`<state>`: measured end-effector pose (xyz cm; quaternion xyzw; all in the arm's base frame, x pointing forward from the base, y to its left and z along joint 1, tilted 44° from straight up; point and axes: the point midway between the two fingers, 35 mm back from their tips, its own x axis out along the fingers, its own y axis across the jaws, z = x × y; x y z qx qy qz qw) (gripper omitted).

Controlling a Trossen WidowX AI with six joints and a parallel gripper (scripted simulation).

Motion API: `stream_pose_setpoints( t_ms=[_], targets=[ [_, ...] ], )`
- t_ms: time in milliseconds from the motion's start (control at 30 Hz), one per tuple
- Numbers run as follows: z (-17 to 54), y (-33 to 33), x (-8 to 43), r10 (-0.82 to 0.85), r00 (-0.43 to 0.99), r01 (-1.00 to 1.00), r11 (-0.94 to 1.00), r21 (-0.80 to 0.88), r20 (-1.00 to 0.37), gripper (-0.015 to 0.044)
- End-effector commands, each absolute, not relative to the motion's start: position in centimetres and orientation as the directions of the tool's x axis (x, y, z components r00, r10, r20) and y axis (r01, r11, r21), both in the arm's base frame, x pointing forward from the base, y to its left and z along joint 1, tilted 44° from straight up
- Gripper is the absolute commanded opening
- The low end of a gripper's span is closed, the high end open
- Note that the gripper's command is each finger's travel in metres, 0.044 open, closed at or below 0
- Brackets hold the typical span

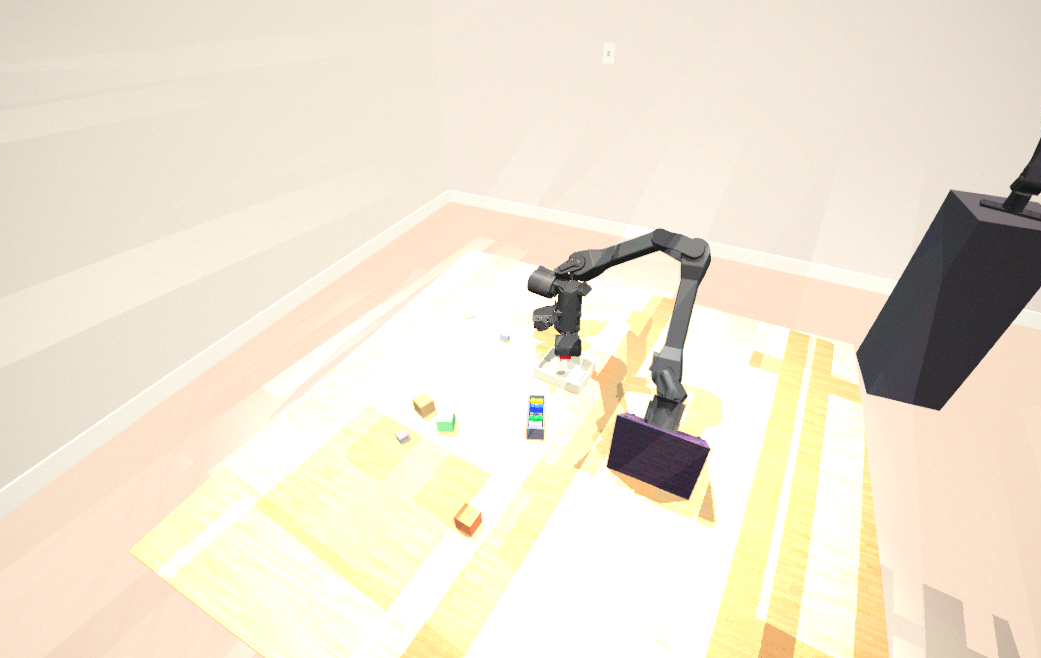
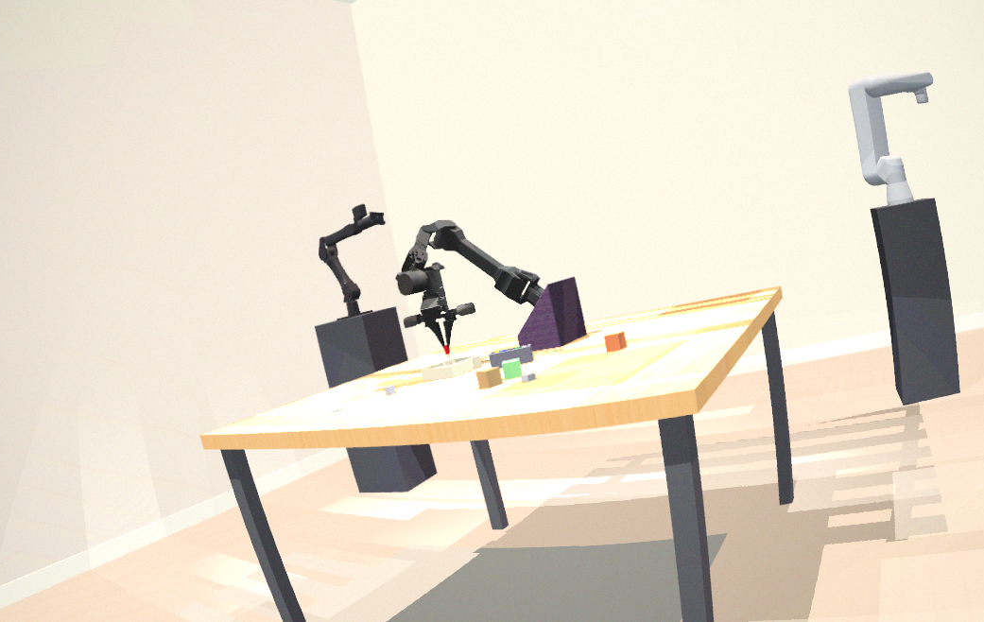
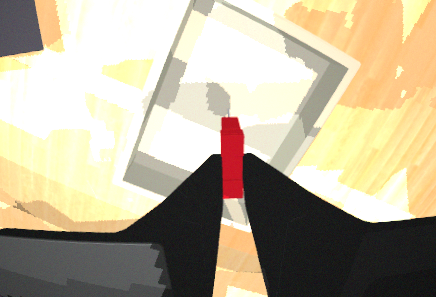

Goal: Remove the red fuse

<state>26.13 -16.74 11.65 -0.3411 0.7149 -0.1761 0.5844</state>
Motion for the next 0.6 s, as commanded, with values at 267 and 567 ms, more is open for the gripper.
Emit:
stream_pose_setpoints(
  t_ms=[267, 567],
  targets=[
    [10.43, -17.89, 25.86, -0.695, -0.086, -0.288, 0.703, -0.650, -0.714, 0.0000],
    [10.72, -17.74, 25.91, -0.696, -0.086, -0.282, 0.703, -0.653, -0.713, 0.0236]
  ],
)
